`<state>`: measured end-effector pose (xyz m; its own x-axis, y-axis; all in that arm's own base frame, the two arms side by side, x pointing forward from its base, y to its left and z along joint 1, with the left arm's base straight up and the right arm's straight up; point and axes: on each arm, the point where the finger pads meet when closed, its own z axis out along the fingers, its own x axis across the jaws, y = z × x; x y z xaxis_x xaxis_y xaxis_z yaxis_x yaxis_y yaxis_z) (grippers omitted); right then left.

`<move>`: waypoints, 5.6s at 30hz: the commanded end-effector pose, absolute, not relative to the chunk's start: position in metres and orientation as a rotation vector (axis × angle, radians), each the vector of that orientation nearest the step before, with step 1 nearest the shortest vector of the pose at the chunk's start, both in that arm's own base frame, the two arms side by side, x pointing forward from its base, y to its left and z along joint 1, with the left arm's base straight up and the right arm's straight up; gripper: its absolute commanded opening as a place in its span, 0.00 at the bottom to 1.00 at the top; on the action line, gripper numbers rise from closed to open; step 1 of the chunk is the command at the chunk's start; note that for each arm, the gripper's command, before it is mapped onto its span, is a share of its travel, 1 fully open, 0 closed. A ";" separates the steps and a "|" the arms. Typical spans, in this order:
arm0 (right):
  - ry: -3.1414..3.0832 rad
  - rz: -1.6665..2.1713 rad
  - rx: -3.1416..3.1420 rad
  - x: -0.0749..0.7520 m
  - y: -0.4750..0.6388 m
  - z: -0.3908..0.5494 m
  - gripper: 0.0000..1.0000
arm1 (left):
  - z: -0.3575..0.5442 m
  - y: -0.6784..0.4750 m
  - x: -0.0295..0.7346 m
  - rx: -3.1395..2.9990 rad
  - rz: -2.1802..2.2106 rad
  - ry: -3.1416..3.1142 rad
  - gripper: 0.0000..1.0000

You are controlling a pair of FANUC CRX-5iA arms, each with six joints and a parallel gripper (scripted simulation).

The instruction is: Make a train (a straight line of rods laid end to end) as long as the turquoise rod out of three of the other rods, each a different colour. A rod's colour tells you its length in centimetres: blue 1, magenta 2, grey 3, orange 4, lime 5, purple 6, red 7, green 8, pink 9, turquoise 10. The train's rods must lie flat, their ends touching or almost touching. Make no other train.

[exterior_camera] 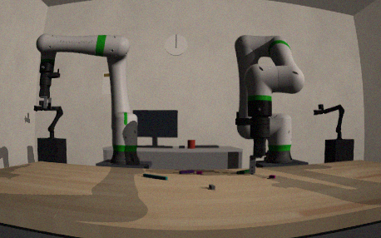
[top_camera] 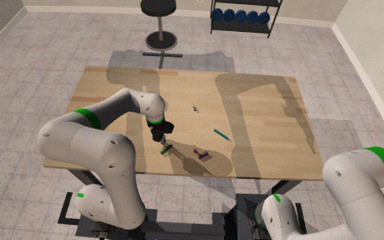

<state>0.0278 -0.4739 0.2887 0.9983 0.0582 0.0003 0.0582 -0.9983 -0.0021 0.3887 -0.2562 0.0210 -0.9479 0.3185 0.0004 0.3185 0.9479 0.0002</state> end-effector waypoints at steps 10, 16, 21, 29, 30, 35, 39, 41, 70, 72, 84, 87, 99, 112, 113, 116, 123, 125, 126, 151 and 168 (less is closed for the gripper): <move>-0.091 0.000 -3.140 0.028 -0.474 0.290 1.00 | 0.022 -0.256 0.389 -0.507 0.001 -3.102 0.24; -0.091 0.000 -3.140 0.028 -0.474 0.290 1.00 | 0.022 -0.256 0.389 -0.507 0.001 -3.102 0.24; -0.091 0.000 -3.140 0.028 -0.474 0.290 1.00 | 0.022 -0.256 0.389 -0.507 0.001 -3.102 0.24; -0.091 0.000 -3.140 0.028 -0.474 0.290 1.00 | 0.022 -0.256 0.389 -0.507 0.001 -3.102 0.30; -0.091 0.000 -3.140 0.028 -0.474 0.290 1.00 | 0.022 -0.256 0.389 -0.507 0.001 -3.102 0.36; -0.091 0.000 -3.140 0.028 -0.474 0.290 1.00 | 0.022 -0.256 0.389 -0.507 0.001 -3.102 0.42; -0.091 0.000 -3.140 0.028 -0.474 0.290 1.00 | 0.022 -0.256 0.389 -0.507 0.001 -3.102 0.54; -0.091 0.000 -3.140 0.028 -0.474 0.290 1.00 | 0.022 -0.256 0.389 -0.507 0.001 -3.102 0.54; -0.091 0.000 -3.140 0.028 -0.474 0.290 1.00 | 0.088 -0.256 0.389 -0.507 0.001 -3.101 0.54; -0.091 0.000 -3.140 0.028 -0.474 0.290 1.00 | 0.097 -0.256 0.389 -0.507 0.001 -3.101 0.54; -0.091 0.000 -3.140 0.028 -0.474 0.290 1.00 | 0.112 -0.256 0.389 -0.507 0.001 -3.101 1.00; -0.091 0.000 -3.140 0.028 -0.474 0.290 1.00 | 0.112 -0.256 0.389 -0.507 0.001 -3.101 1.00; -0.091 0.000 -3.140 0.028 -0.474 0.290 1.00 | 0.112 -0.256 0.389 -0.507 0.001 -3.101 1.00; -0.091 0.000 -3.140 0.028 -0.474 0.290 1.00 | 0.121 -0.269 0.417 -0.636 0.001 -3.078 1.00; -0.091 0.000 -3.140 0.028 -0.474 0.290 1.00 | 0.124 -0.275 0.428 -0.689 0.001 -3.066 1.00; -0.091 0.000 -3.140 0.028 -0.474 0.290 1.00 | 0.131 -0.288 0.455 -0.817 0.001 -3.035 1.00; -0.091 0.000 -3.140 0.028 -0.474 0.290 1.00 | 0.139 -0.318 0.509 -1.092 0.001 -2.947 1.00; -0.091 0.000 -3.140 0.028 -0.474 0.290 1.00 | 0.140 -0.327 0.524 -1.172 0.001 -2.917 1.00; -0.091 0.000 -3.140 0.028 -0.474 0.290 1.00 | 0.140 -0.332 0.531 -1.212 0.001 -2.901 1.00; -0.091 0.000 -3.140 0.028 -0.474 0.290 1.00 | 0.090 -0.437 0.646 -2.088 0.000 -2.351 1.00; -0.091 0.000 -3.140 0.028 -0.474 0.290 1.00 | 0.088 -0.439 0.646 -2.101 0.000 -2.339 0.54</move>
